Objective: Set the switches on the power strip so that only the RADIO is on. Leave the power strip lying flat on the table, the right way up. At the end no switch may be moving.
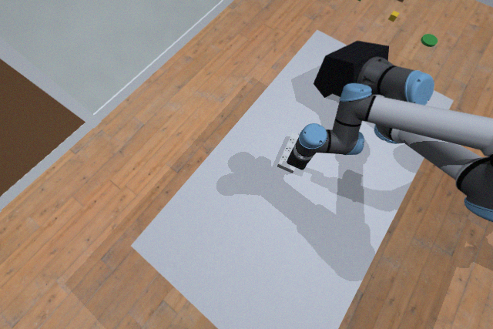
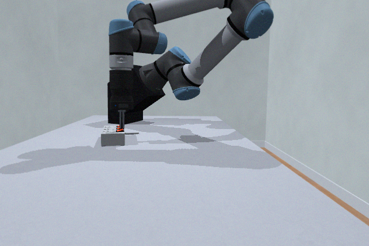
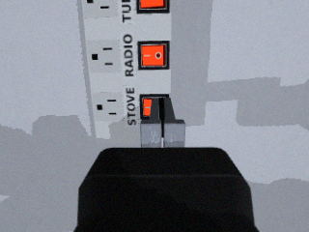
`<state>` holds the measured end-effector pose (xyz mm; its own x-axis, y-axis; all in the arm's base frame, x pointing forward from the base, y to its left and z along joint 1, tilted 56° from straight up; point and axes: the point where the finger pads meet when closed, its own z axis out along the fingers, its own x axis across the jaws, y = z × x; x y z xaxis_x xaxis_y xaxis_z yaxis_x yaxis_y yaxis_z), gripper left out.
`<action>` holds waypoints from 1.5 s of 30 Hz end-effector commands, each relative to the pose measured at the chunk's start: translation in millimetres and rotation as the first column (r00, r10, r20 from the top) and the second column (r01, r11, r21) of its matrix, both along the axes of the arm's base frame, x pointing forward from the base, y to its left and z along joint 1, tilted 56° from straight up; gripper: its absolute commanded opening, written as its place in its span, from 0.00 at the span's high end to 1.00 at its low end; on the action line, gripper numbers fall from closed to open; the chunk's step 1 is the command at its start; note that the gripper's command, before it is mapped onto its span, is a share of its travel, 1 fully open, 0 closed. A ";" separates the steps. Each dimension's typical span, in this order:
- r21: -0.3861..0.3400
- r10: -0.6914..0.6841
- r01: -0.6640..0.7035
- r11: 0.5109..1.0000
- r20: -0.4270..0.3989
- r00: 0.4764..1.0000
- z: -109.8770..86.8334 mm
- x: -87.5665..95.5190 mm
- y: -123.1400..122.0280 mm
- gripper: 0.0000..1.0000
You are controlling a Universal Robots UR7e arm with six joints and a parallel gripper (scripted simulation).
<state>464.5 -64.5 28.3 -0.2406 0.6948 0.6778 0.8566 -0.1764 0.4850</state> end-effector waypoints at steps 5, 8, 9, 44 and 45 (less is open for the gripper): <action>0.003 0.000 0.000 1.000 -0.002 1.000 -2.1 -0.5 2.2 1.00; 0.004 0.001 -0.001 1.000 -0.003 1.000 -2.8 -0.1 3.7 1.00; 0.004 0.001 -0.001 1.000 -0.003 1.000 -2.8 -0.1 3.7 1.00; 0.003 0.000 0.000 1.000 -0.002 1.000 -6.1 3.1 7.1 1.00; 0.003 0.000 0.000 1.000 -0.002 1.000 -6.1 3.1 7.1 1.00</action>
